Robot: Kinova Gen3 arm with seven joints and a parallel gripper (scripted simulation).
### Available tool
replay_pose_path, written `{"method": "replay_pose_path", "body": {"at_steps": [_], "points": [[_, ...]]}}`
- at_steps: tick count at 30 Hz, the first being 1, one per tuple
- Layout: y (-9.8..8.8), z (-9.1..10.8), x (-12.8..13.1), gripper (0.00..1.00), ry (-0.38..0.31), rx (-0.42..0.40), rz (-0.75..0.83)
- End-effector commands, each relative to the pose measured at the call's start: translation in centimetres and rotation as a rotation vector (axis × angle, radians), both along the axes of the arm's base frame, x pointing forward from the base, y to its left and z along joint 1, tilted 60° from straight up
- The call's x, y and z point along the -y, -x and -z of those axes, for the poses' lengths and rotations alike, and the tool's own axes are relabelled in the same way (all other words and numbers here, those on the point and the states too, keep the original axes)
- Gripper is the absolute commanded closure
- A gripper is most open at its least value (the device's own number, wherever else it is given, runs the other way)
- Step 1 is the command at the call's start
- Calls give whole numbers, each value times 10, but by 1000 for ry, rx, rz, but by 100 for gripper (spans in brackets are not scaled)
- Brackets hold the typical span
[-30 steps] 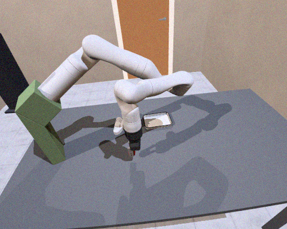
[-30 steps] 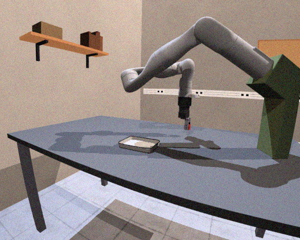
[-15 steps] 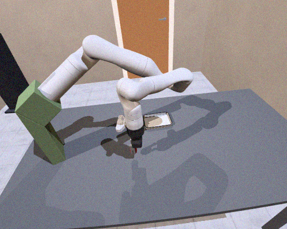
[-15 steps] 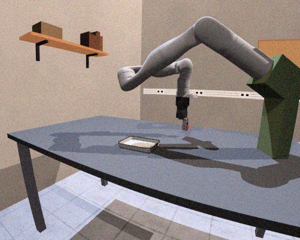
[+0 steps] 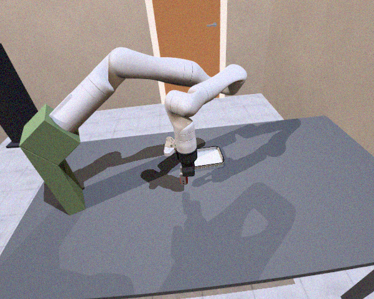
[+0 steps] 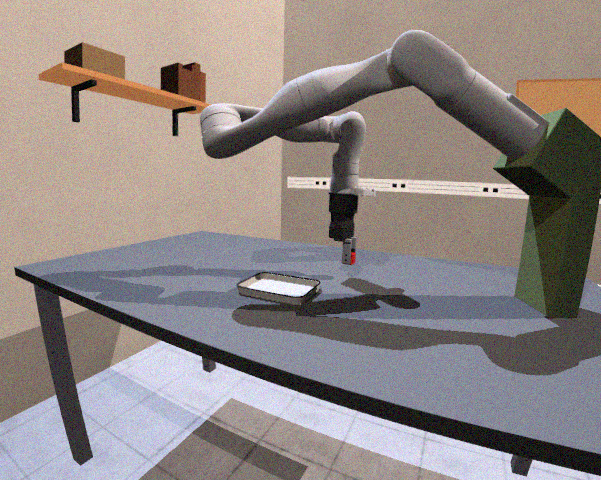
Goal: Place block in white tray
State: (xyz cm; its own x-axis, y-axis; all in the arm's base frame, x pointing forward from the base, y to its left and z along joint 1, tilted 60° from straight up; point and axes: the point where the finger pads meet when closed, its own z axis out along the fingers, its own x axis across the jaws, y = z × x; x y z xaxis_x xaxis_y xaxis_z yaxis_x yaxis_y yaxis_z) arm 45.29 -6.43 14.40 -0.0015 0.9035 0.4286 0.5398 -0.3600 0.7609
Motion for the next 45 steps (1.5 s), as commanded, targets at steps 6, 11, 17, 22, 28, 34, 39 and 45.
{"method": "replay_pose_path", "body": {"at_steps": [6, 11, 17, 22, 28, 34, 39, 45], "points": [[-19, -54, -48, 100, 8, -13, 4], [-29, -79, -72, 100, 9, -13, 3], [-35, -97, -89, 100, 10, -15, 2], [-42, -117, -107, 100, 8, -13, 4], [-49, -134, -124, 100, 9, -15, 3], [-51, -142, -131, 100, 8, -14, 4], [-52, -146, -134, 100, 8, -12, 5], [-52, -147, -134, 100, 8, -12, 5]]}}
